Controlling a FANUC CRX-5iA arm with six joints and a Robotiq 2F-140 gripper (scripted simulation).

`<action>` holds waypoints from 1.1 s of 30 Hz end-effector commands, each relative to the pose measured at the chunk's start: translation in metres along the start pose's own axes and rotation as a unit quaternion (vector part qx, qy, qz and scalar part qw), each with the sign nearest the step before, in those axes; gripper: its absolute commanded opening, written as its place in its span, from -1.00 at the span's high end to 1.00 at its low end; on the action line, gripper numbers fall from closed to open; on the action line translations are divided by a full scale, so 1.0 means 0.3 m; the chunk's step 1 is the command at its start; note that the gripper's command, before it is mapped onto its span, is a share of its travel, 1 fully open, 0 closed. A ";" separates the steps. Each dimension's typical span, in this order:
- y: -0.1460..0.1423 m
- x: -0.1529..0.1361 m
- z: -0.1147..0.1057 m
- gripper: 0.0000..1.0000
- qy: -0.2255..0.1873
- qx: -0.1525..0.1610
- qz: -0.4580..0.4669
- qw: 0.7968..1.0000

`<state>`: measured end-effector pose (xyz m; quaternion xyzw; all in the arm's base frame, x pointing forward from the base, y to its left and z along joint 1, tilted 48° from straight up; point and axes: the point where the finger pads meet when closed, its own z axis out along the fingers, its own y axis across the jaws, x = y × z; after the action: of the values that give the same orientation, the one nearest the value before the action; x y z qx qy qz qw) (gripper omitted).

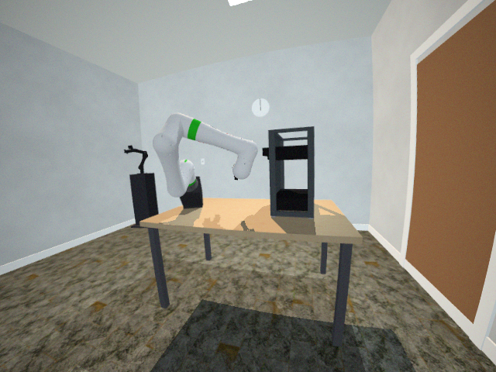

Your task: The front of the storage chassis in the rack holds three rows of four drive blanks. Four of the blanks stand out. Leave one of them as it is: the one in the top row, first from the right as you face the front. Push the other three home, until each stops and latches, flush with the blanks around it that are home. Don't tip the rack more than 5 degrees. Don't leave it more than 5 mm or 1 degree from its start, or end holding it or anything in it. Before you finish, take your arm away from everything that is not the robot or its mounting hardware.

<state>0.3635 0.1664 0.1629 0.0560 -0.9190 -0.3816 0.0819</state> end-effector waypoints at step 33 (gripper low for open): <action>-0.107 0.424 0.215 -1.00 0.000 0.000 0.000 1.000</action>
<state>0.2289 0.1672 0.1089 0.0552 -0.9188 -0.3817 0.0838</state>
